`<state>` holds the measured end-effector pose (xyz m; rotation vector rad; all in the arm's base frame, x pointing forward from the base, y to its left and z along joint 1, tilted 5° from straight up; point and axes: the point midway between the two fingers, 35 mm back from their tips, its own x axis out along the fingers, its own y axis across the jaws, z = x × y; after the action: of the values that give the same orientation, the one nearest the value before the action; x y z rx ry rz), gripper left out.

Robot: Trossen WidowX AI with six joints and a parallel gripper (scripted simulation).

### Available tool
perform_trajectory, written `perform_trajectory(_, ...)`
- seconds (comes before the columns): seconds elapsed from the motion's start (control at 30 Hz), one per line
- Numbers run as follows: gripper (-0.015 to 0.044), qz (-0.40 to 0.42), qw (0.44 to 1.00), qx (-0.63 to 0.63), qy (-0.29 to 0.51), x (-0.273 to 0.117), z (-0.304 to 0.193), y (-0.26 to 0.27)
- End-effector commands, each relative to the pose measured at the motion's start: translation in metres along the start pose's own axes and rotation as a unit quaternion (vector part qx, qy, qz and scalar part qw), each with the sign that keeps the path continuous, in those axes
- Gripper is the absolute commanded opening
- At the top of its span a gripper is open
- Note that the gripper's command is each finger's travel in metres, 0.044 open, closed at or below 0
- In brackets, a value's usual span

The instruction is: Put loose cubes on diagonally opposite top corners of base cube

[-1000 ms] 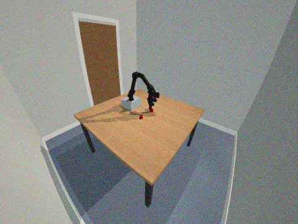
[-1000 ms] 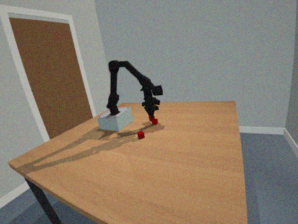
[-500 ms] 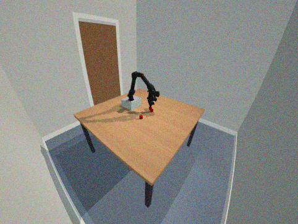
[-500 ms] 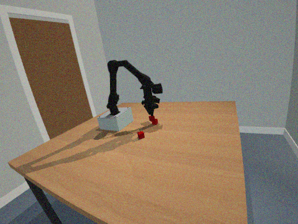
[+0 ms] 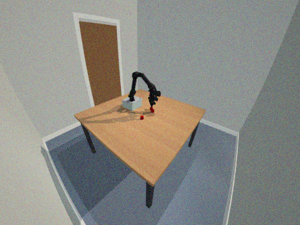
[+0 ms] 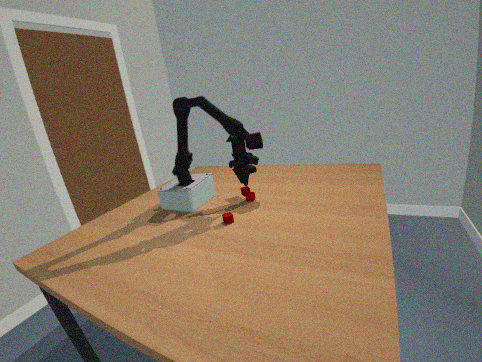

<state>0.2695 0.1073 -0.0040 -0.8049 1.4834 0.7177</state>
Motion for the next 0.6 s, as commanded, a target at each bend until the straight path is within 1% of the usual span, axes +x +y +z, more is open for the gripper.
perform_trajectory(0.0, 0.0231, 0.0, 1.0, 0.0, 0.0, 0.0, -0.001, -0.001)
perform_trajectory(0.03, 0.0258, 0.0, 1.0, -0.001, 0.0, -0.001, -0.002, -0.005)
perform_trajectory(0.07, 0.0265, 0.0, 1.0, -0.002, -0.001, -0.003, -0.005, -0.011)
perform_trajectory(0.3, 0.0265, -0.002, 1.0, -0.009, -0.002, -0.017, -0.037, -0.062)
perform_trajectory(0.57, 0.0265, -0.004, 1.0, -0.018, -0.001, -0.033, -0.088, -0.112)
